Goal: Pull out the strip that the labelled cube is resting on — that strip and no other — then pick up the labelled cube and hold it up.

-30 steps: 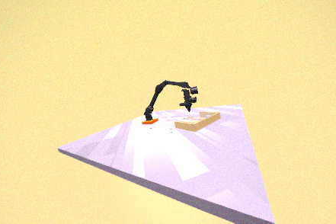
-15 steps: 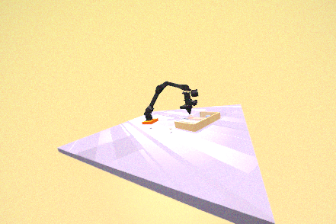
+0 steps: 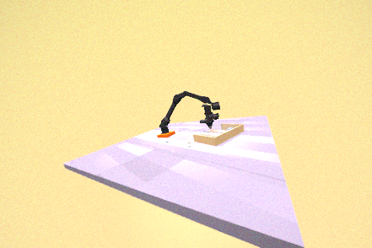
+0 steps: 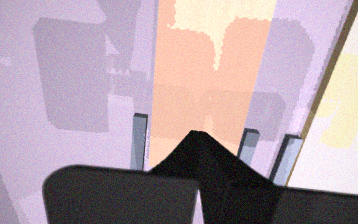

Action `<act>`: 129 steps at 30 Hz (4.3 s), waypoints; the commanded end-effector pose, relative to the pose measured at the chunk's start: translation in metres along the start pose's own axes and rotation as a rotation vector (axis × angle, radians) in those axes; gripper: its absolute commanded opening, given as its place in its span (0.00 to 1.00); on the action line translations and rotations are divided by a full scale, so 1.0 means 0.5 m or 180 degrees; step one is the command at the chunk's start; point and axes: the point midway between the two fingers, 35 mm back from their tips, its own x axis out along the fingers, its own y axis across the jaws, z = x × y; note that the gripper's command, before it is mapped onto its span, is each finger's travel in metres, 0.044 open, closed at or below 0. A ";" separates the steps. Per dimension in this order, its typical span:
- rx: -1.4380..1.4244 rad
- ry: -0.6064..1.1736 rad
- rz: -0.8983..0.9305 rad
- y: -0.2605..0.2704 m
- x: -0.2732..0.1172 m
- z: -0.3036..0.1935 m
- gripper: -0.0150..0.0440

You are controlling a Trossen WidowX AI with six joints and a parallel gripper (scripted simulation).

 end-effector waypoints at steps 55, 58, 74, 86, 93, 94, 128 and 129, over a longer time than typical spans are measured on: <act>0.0018 0.0033 -0.0009 0.000 0.025 -0.004 0.25; 0.0018 0.0033 -0.0009 0.000 0.026 -0.003 0.25; 0.0018 0.0033 -0.0009 0.001 0.029 -0.002 0.25; 0.0018 0.0033 -0.0008 0.003 0.031 -0.001 0.25; 0.0018 0.0035 -0.0008 0.003 0.032 -0.013 0.25; 0.0018 0.0035 -0.0008 0.003 0.032 -0.017 0.25; 0.0018 0.0052 -0.0007 0.006 0.036 -0.121 0.25; 0.0018 0.0053 -0.0007 0.006 0.037 -0.124 0.25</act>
